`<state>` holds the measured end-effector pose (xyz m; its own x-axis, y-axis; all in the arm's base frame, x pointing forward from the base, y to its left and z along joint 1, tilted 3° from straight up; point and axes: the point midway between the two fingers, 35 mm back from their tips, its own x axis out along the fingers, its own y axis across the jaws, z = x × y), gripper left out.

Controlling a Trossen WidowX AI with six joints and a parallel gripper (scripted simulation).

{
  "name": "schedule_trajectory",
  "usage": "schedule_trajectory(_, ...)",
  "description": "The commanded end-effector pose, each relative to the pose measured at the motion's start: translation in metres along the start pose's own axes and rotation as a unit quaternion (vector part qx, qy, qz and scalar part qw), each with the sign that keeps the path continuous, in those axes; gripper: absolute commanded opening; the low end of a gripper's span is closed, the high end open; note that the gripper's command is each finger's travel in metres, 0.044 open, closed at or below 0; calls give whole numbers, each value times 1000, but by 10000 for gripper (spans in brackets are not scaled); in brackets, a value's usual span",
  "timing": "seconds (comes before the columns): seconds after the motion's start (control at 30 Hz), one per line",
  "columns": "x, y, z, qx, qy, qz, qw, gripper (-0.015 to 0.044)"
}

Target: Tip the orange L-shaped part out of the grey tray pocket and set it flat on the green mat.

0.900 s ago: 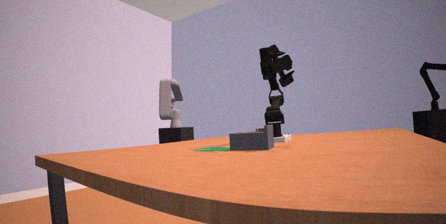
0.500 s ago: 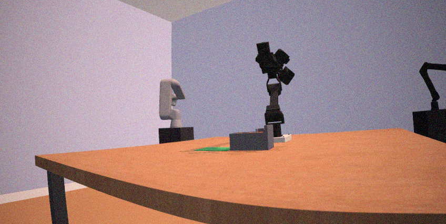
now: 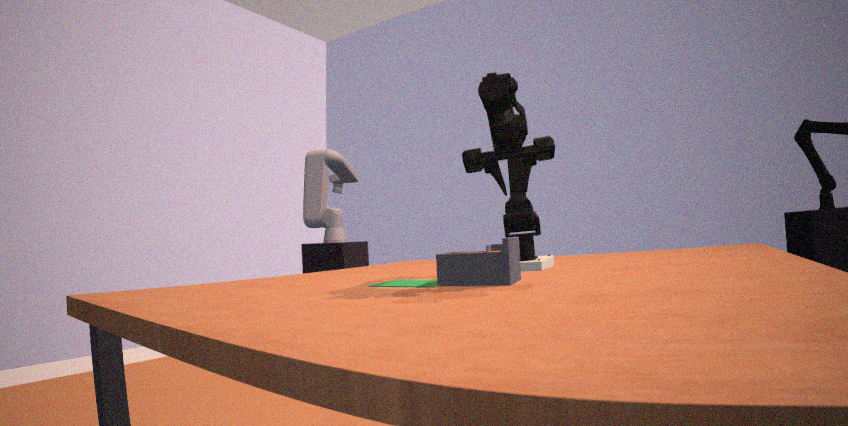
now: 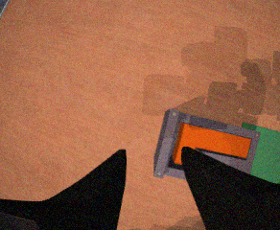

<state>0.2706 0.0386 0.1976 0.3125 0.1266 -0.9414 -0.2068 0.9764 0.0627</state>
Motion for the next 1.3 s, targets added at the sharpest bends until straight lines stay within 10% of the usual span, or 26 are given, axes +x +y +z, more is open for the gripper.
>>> schedule_trajectory(0.0, 23, -17, -5, 108, 118, -57, 985, 180)
schedule_trajectory(1.27, 111, -29, -31, 123, 135, -68, 981, 180)
